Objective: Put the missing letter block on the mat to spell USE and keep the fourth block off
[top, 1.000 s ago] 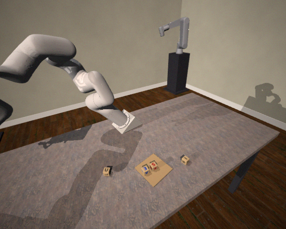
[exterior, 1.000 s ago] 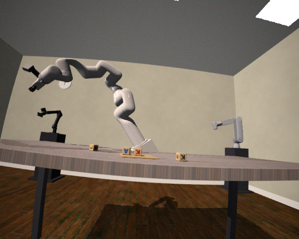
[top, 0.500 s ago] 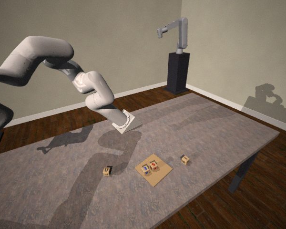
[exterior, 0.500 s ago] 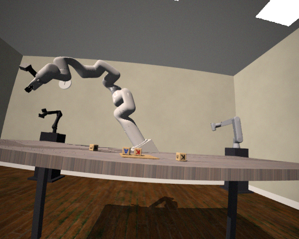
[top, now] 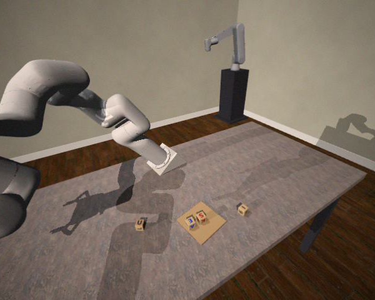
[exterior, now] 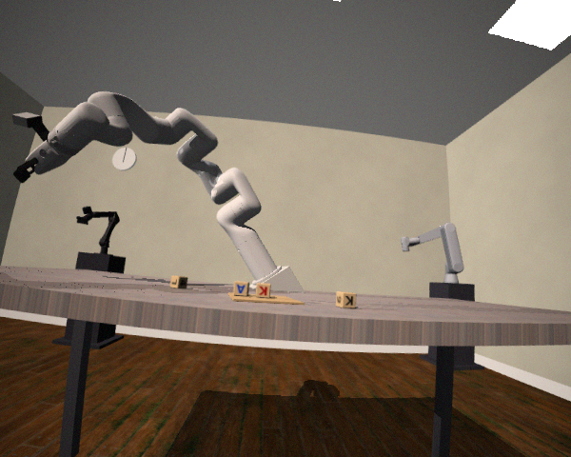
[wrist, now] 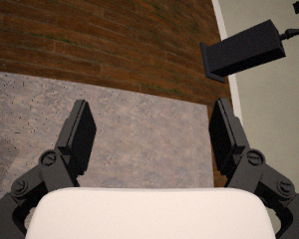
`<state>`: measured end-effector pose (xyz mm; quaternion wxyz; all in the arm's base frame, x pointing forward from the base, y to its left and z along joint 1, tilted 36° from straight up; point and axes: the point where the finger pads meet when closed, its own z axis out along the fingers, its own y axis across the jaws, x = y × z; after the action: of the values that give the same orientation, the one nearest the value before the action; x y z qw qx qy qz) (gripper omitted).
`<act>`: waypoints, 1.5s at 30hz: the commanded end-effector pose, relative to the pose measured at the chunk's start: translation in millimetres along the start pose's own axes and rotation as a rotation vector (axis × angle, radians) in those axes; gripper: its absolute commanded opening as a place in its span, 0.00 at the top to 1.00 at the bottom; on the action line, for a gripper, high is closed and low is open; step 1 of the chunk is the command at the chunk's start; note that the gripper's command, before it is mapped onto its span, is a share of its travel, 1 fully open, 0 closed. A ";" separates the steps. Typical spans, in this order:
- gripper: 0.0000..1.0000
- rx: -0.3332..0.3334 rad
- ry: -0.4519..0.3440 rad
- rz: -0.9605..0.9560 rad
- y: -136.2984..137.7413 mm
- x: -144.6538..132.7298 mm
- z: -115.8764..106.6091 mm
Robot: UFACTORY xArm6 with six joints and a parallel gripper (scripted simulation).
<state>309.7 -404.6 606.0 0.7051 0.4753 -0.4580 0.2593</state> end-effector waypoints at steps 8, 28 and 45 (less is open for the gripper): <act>0.00 0.129 -0.058 0.134 -99.2 -17.0 -95.9; 0.00 0.306 -0.149 0.290 -206.8 -103.2 -314.3; 0.00 0.397 -0.195 0.380 -221.0 -216.3 -487.3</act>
<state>580.8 -80.0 284.8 0.5024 0.5345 -0.5374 0.4161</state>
